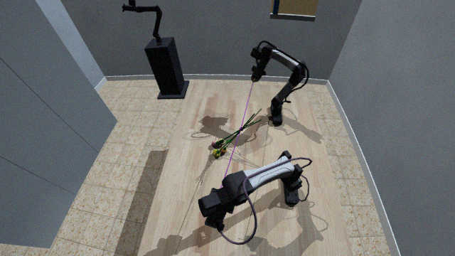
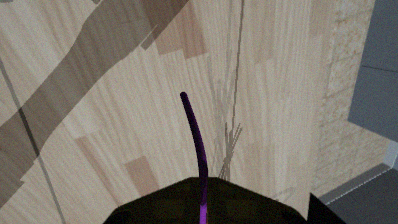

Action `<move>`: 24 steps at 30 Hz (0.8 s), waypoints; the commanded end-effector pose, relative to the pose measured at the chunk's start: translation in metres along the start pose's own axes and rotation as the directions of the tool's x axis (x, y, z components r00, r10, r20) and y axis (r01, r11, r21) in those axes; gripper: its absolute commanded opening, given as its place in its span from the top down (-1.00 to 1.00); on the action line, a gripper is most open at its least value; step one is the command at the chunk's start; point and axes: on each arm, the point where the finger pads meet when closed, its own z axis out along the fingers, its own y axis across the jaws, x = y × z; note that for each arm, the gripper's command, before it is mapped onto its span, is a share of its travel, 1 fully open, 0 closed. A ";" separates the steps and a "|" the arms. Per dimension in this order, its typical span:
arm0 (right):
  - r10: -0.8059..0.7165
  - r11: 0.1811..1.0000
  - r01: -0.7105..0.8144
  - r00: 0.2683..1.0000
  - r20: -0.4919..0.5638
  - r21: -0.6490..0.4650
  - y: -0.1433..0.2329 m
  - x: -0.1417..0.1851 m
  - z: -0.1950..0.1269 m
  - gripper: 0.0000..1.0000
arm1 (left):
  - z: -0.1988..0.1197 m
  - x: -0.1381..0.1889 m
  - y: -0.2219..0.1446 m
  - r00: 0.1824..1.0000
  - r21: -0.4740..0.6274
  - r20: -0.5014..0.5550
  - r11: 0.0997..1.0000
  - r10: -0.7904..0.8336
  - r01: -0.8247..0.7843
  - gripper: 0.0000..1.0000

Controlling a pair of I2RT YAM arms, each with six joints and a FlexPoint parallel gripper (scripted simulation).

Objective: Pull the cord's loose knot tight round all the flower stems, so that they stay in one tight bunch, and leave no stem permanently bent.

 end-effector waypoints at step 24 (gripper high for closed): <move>0.008 0.999 -0.005 0.996 -0.091 0.031 0.052 0.073 0.162 1.00 | 0.167 -0.032 0.065 0.993 0.040 0.122 0.999 0.002 -0.007 1.00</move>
